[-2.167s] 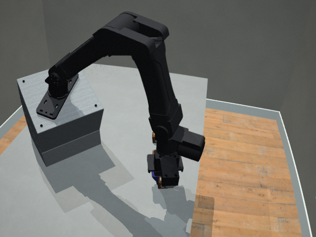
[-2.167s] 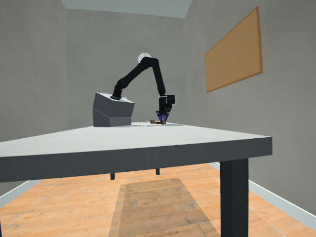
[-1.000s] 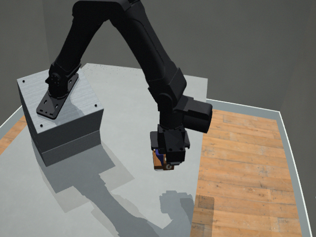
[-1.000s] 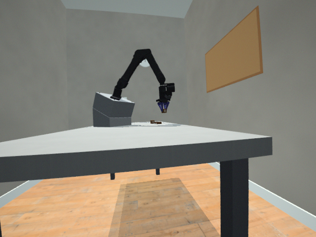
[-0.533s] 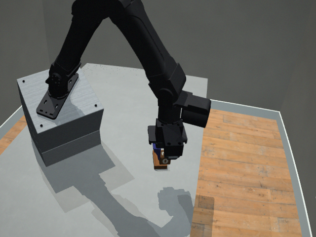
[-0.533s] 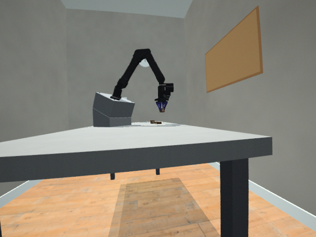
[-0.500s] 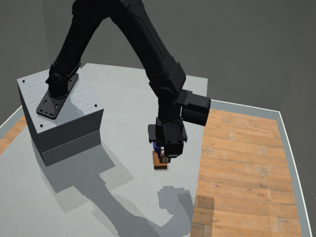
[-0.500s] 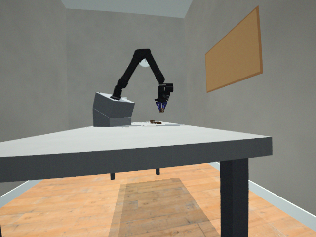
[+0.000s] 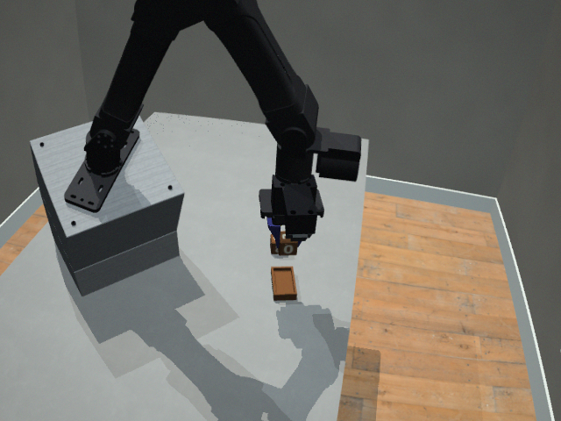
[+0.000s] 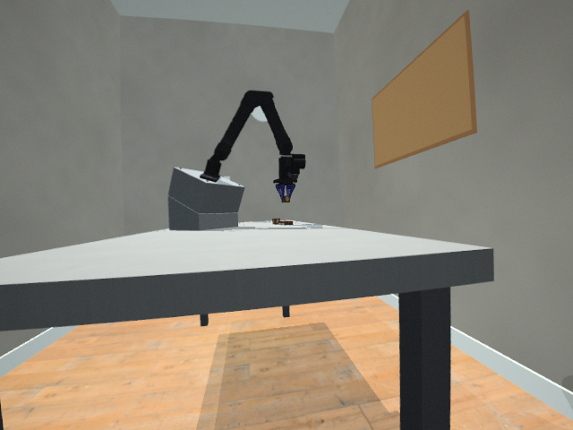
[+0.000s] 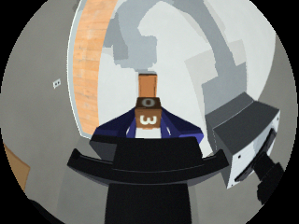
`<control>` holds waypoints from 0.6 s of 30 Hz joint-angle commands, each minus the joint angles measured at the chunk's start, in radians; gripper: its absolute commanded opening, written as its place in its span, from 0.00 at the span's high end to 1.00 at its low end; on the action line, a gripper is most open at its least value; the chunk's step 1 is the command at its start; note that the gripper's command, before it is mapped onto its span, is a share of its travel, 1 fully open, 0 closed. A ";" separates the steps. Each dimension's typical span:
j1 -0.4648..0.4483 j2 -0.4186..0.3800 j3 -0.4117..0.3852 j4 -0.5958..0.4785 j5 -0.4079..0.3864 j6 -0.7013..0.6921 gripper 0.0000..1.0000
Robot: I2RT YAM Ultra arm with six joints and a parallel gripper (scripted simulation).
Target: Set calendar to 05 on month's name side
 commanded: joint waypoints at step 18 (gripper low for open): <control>-0.018 0.061 -0.006 0.087 0.011 -0.008 0.73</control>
